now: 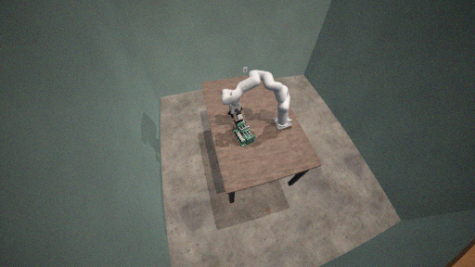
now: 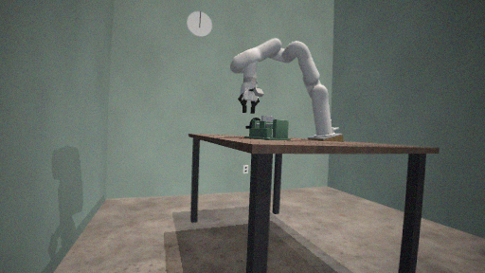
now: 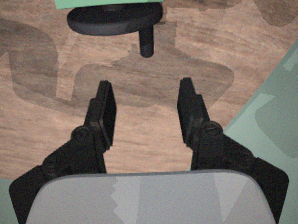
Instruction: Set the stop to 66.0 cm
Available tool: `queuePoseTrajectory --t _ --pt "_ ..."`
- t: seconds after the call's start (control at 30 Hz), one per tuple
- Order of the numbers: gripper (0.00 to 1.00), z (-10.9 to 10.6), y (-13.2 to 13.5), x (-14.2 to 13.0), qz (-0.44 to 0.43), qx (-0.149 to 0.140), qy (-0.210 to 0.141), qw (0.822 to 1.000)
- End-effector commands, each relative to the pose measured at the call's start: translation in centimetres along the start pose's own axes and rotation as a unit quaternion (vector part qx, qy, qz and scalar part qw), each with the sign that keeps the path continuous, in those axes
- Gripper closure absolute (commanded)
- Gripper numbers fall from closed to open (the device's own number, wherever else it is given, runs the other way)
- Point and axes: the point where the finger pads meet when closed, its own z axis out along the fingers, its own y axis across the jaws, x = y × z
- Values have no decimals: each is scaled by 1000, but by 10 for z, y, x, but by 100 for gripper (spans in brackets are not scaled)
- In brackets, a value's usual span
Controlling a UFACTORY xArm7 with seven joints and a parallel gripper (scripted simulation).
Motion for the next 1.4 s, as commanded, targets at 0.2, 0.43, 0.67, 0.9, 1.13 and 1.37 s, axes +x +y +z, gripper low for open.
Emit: queuePoseTrajectory --t 0.2,0.43,0.67,0.9,1.13,1.37 --pt "43 -3 1 -1 0 -2 -2 1000" --pt "43 -12 1 -1 0 -2 -2 1000" --pt "43 -13 2 4 0 -2 -2 1000" --pt "43 -13 6 47 0 -2 -2 1000" --pt "43 -13 12 101 0 -2 -2 1000" --pt "43 -13 20 175 0 -2 -2 1000"
